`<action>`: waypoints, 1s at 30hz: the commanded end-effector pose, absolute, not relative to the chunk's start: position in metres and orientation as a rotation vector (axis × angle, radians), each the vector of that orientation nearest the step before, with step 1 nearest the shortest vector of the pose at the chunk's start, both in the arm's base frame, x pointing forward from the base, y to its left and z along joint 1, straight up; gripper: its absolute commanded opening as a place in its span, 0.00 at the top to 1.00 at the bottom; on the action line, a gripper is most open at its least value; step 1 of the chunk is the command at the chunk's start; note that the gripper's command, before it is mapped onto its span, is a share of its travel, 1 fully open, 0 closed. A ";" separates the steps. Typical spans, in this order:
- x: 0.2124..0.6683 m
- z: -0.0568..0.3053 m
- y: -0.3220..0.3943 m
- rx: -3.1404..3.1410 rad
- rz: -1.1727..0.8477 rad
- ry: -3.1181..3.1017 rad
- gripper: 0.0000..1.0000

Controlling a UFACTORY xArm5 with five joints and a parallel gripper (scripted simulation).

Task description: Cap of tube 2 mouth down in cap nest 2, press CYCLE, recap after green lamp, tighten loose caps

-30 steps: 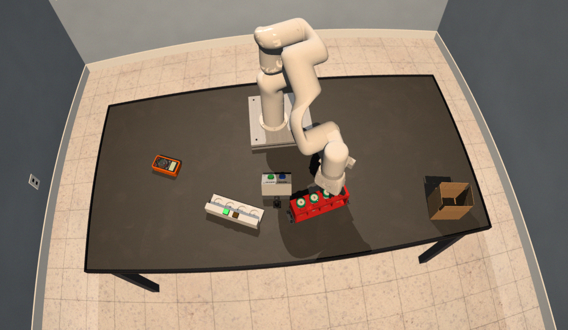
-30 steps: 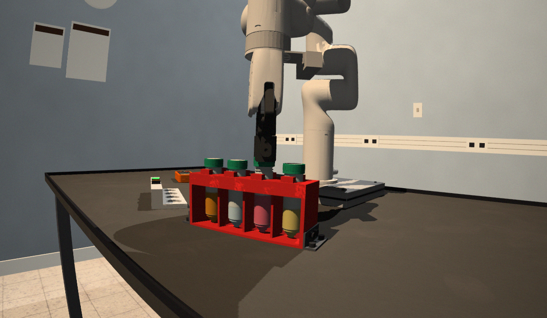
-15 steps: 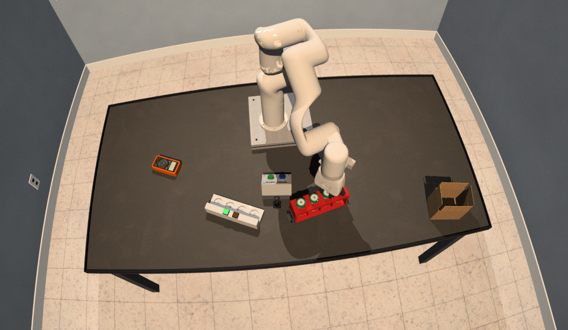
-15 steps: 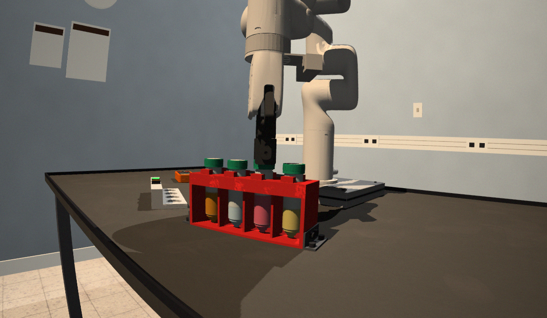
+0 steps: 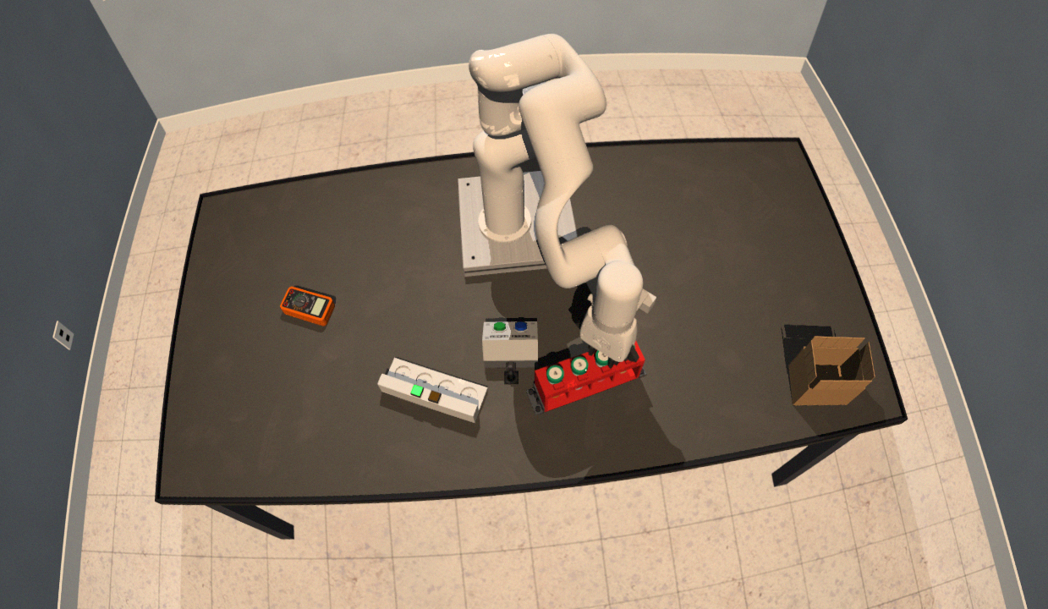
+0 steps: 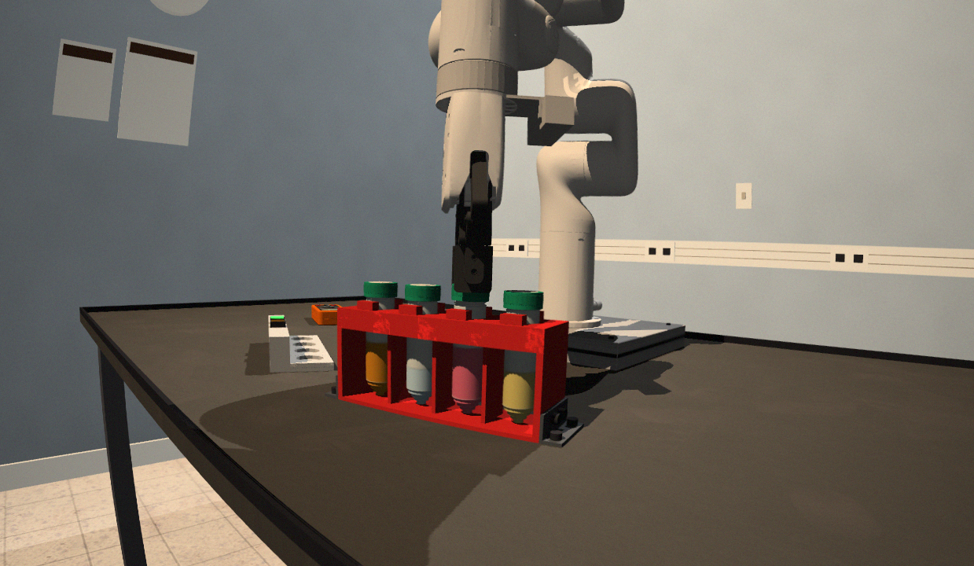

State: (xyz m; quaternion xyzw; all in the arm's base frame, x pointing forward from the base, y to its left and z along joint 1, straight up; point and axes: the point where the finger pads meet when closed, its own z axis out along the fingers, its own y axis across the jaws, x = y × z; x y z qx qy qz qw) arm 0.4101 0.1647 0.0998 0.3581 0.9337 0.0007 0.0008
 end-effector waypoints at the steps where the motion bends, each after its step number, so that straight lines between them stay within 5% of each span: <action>1: 0.411 0.101 0.165 1.123 0.007 2.929 0.54; 27: 0.411 0.094 0.165 1.405 0.007 2.805 0.54; 28: 0.411 0.094 0.165 1.405 0.007 2.805 1.00; 30: 0.411 0.094 0.165 1.405 0.007 2.805 1.00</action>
